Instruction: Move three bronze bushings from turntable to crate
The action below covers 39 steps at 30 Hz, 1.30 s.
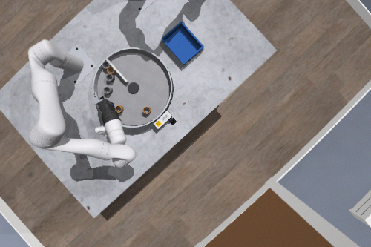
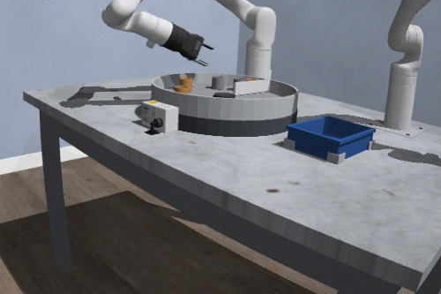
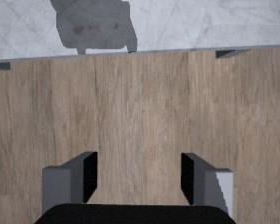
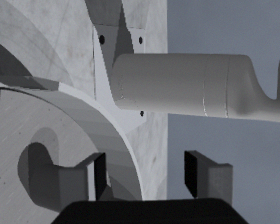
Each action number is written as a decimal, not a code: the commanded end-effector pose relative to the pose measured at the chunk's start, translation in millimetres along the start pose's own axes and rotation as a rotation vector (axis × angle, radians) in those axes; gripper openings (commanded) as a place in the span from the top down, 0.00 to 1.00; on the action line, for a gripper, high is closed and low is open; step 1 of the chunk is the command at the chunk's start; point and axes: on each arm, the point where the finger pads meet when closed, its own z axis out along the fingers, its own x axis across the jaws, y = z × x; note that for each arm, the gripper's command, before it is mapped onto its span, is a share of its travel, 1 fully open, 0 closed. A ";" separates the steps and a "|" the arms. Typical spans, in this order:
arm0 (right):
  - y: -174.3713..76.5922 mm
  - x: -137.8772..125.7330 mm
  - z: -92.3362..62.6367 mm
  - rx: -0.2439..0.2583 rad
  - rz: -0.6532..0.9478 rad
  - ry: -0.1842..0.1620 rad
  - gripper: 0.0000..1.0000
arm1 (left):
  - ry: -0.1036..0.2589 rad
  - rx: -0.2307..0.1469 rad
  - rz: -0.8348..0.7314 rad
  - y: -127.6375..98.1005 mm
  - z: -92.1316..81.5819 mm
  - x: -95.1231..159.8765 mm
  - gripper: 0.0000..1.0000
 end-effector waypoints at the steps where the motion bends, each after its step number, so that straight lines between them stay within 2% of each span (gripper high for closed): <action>1: 0.9 0.6 0.1 0.003 0.004 -0.004 0.00 | 0.008 0.010 -0.010 -0.1 -1.4 19.8 0.00; 39: 0.9 0.6 0.1 0.003 0.004 -0.004 0.00 | 0.032 0.079 -0.048 -14.5 -2.2 135.1 0.00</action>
